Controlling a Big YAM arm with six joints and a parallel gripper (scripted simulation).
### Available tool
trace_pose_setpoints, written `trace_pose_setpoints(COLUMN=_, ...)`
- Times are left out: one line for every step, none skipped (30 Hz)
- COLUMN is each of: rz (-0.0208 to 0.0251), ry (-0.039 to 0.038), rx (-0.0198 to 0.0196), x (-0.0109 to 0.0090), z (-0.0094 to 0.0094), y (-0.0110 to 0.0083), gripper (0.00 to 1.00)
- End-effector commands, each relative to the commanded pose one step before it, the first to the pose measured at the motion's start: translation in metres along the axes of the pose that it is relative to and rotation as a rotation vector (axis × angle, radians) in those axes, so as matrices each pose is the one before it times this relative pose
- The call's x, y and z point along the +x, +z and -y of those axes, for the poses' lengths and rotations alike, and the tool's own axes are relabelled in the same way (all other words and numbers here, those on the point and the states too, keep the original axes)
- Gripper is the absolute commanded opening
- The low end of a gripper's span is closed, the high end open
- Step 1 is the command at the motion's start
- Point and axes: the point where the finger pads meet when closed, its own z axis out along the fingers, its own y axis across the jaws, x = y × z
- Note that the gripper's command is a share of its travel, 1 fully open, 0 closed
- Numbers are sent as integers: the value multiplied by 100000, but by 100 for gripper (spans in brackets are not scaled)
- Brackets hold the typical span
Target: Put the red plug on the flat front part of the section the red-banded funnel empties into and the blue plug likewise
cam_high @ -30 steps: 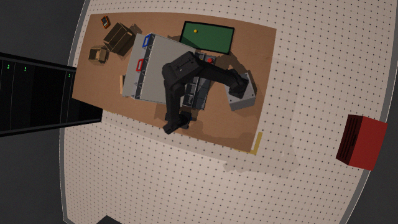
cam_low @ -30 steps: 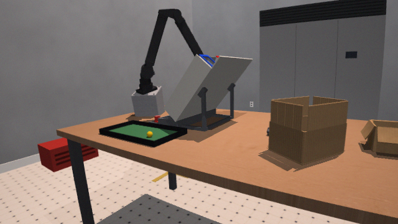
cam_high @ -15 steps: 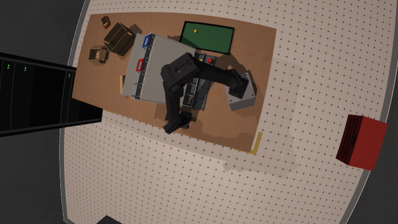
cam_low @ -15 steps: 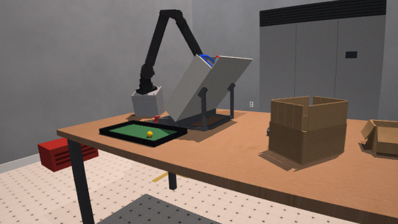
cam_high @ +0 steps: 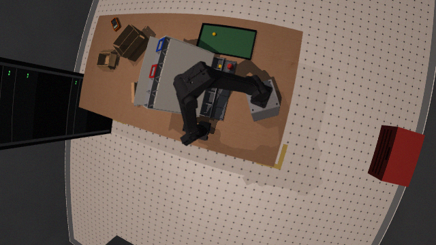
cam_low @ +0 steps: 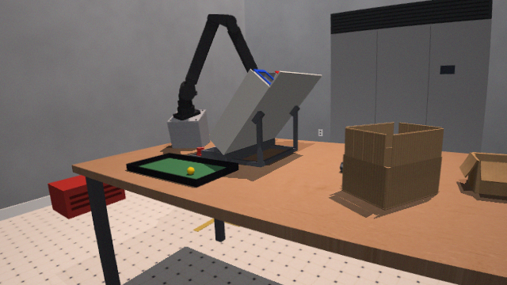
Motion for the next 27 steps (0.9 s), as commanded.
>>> trace_pose_setpoints(rz=946, ry=375, rx=-793, x=-843, z=-122, y=654, gripper=63)
trace_pose_setpoints(rz=839, ry=316, rx=-821, x=-323, z=-144, y=-379, gripper=63)
trace_pose_setpoints(rz=1314, ry=363, rx=-1280, x=-459, z=-255, y=-653, gripper=63)
trace_pose_setpoints(rz=563, ry=-142, rx=-532, x=-109, z=-188, y=-260, gripper=63)
trace_pose_setpoints(rz=-151, ry=-278, rx=136, x=121, z=-38, y=103, gripper=63)
trace_pose_setpoints(rz=-420, ry=-163, rx=350, x=158, z=56, y=223, gripper=63)
trace_pose_setpoints(rz=-155, ry=26, rx=151, x=53, z=31, y=89, gripper=63)
trace_pose_setpoints(rz=-9, ry=124, rx=9, x=2, z=2, y=6, gripper=63)
trace_pose_setpoints(rz=0, ry=27, rx=0, x=0, z=0, y=0, gripper=63)
trace_pose_setpoints(rz=0, ry=0, rx=0, x=0, z=0, y=0, gripper=63)
trace_pose_setpoints(rz=0, ry=0, rx=0, x=0, z=0, y=0, gripper=63)
trace_pose_setpoints(rz=0, ry=0, rx=0, x=0, z=0, y=0, gripper=63)
trace_pose_setpoints(rz=0, ry=0, rx=0, x=0, z=0, y=0, gripper=63)
trace_pose_setpoints(rz=0, ry=0, rx=0, x=0, z=0, y=0, gripper=63)
trace_pose_setpoints(rz=0, ry=0, rx=0, x=0, z=0, y=0, gripper=63)
trace_pose_setpoints(rz=0, ry=0, rx=0, x=0, z=0, y=0, gripper=63)
trace_pose_setpoints(rz=0, ry=0, rx=0, x=0, z=0, y=0, gripper=63)
trace_pose_setpoints(rz=0, ry=0, rx=0, x=0, z=0, y=0, gripper=63)
trace_pose_setpoints(rz=0, ry=0, rx=0, x=0, z=0, y=0, gripper=63)
trace_pose_setpoints(rz=0, ry=0, rx=0, x=0, z=0, y=0, gripper=63)
trace_pose_setpoints(rz=0, ry=0, rx=0, x=0, z=0, y=0, gripper=63)
trace_pose_setpoints(rz=0, ry=0, rx=0, x=0, z=0, y=0, gripper=63)
trace_pose_setpoints(rz=0, ry=0, rx=0, x=0, z=0, y=0, gripper=63)
trace_pose_setpoints(rz=0, ry=0, rx=0, x=0, z=0, y=0, gripper=63)
trace_pose_setpoints(rz=0, ry=0, rx=0, x=0, z=0, y=0, gripper=63)
trace_pose_setpoints(rz=0, ry=0, rx=0, x=0, z=0, y=0, gripper=63)
trace_pose_setpoints(rz=0, ry=0, rx=0, x=0, z=0, y=0, gripper=63)
